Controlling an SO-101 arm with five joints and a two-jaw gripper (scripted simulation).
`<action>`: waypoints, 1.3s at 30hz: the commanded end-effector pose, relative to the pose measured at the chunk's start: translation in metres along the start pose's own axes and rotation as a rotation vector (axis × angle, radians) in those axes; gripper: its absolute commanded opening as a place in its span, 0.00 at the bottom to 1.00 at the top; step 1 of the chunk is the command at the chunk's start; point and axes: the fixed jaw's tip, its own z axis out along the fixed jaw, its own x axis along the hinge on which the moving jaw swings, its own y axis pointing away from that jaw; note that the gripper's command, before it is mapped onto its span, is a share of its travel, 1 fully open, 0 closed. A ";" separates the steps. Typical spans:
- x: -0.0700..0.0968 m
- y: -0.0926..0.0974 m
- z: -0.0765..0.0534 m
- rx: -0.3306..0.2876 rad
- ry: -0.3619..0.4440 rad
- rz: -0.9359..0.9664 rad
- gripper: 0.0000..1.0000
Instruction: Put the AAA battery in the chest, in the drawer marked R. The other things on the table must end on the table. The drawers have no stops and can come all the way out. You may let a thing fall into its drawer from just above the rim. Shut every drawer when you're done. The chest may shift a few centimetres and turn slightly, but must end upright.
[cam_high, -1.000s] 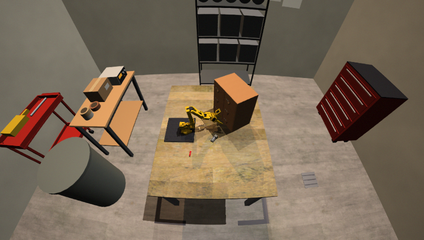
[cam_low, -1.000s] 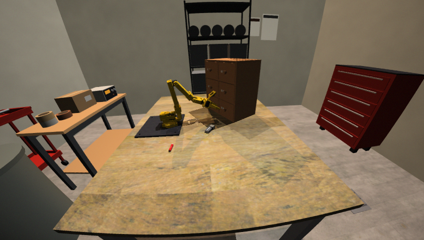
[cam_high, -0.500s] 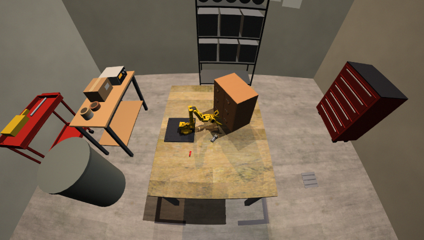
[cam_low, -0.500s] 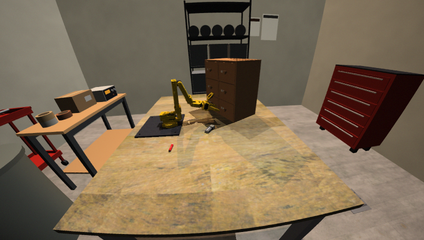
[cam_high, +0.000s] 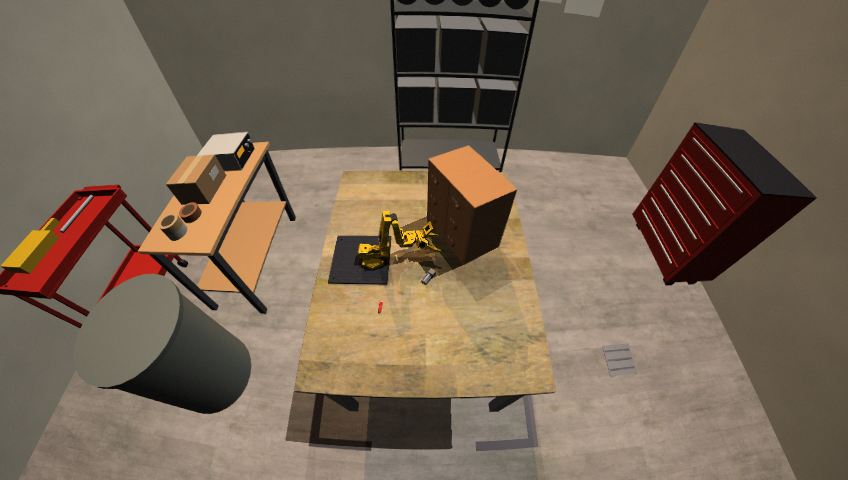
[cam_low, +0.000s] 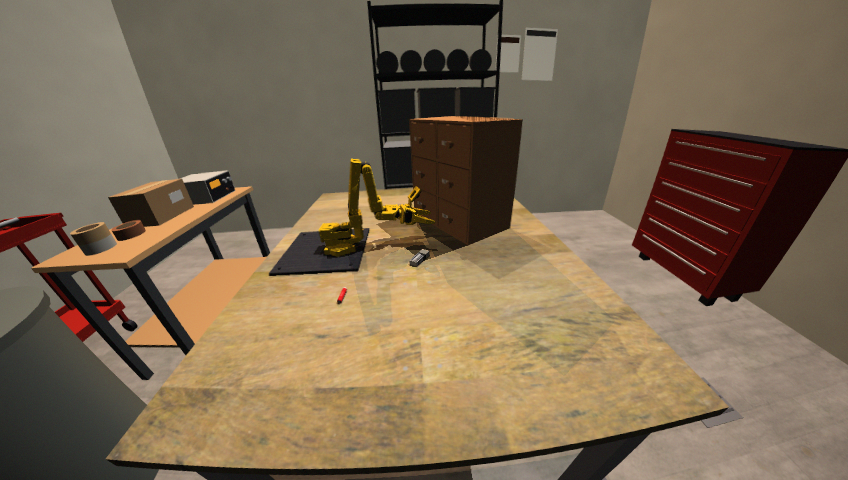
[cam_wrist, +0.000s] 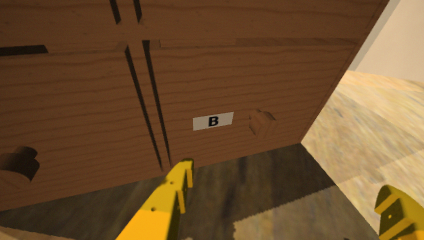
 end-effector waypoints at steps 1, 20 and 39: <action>0.002 -0.002 -0.006 0.010 -0.030 0.011 0.50; -0.001 -0.004 -0.015 0.019 -0.090 0.014 0.50; -0.001 -0.004 -0.015 0.019 -0.090 0.014 0.50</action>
